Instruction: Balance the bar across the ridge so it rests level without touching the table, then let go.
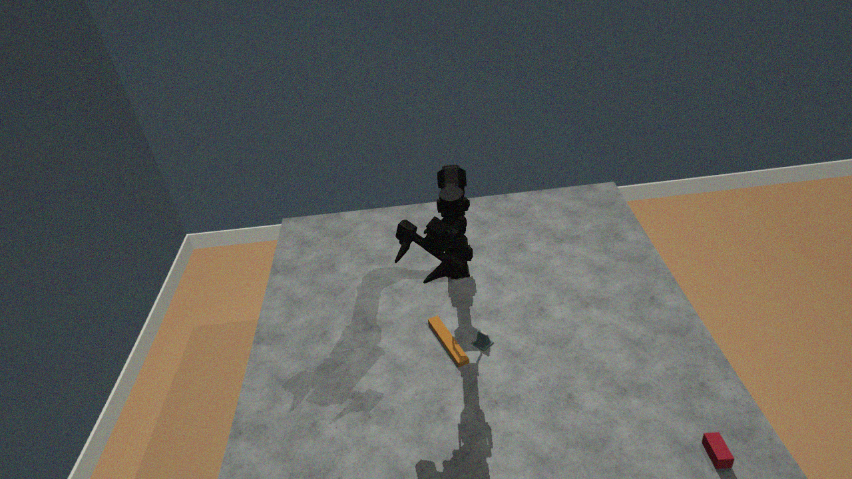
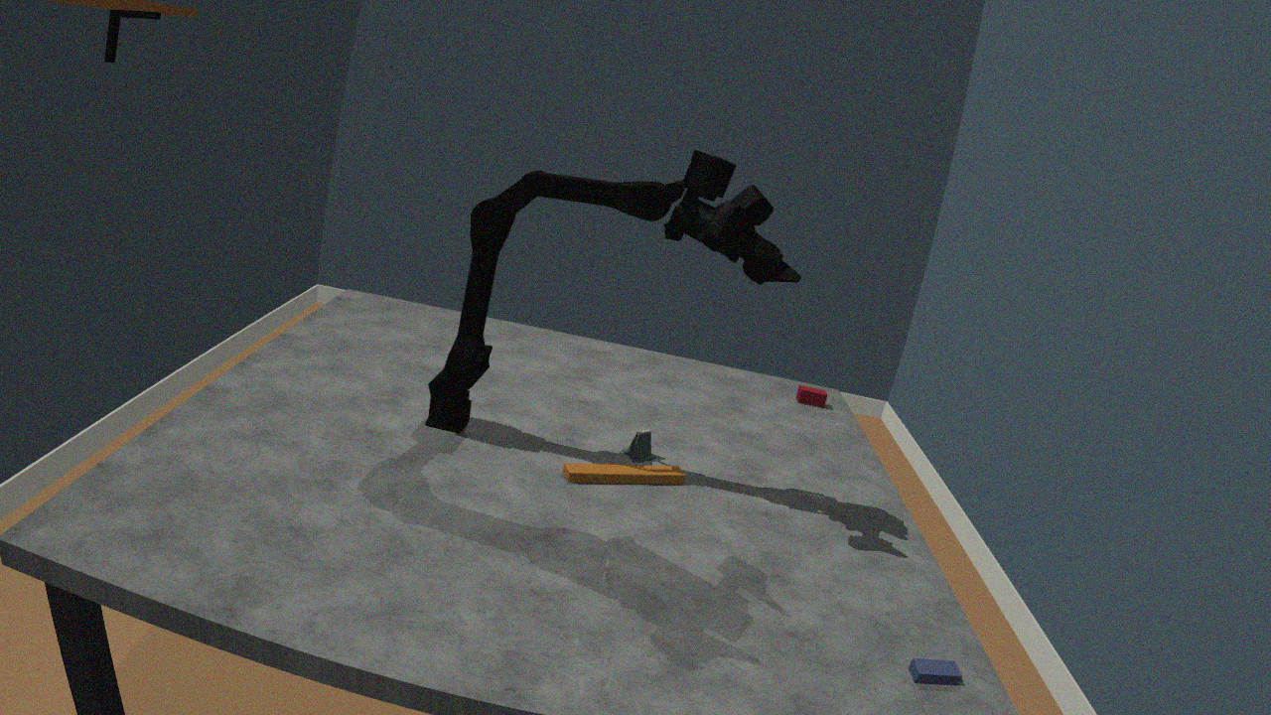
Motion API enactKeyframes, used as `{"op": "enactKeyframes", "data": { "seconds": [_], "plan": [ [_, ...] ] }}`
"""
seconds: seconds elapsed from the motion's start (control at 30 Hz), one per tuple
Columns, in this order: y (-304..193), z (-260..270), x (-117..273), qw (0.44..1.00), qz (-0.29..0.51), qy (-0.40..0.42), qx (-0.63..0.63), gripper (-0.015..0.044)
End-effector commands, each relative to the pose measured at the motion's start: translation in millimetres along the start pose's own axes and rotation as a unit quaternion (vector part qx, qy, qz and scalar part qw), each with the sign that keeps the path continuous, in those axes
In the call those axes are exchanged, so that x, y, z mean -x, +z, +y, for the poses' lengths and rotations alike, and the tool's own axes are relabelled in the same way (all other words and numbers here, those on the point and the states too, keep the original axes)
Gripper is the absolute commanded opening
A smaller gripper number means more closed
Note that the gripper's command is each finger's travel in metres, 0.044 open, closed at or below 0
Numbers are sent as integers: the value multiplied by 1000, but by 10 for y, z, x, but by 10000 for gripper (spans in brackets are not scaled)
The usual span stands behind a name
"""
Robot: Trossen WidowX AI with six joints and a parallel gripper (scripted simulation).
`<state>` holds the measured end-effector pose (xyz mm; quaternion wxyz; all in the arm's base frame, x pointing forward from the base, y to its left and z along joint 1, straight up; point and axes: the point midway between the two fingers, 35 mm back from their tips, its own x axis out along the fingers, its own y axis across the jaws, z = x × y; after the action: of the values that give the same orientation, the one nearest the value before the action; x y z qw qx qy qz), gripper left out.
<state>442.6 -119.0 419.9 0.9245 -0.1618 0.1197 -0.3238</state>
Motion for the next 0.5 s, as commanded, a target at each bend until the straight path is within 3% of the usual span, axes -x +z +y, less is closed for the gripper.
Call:
{"op": "enactKeyframes", "data": {
  "seconds": [0.0, 0.1, 0.47],
  "plan": [
    [-14, 11, -5, 1000, 2, 2, 2, 374],
    [-219, 155, -70, 998, 34, 31, 36, 315],
    [-1283, 708, -124, 950, 193, 180, 168, 315]
  ]
}}
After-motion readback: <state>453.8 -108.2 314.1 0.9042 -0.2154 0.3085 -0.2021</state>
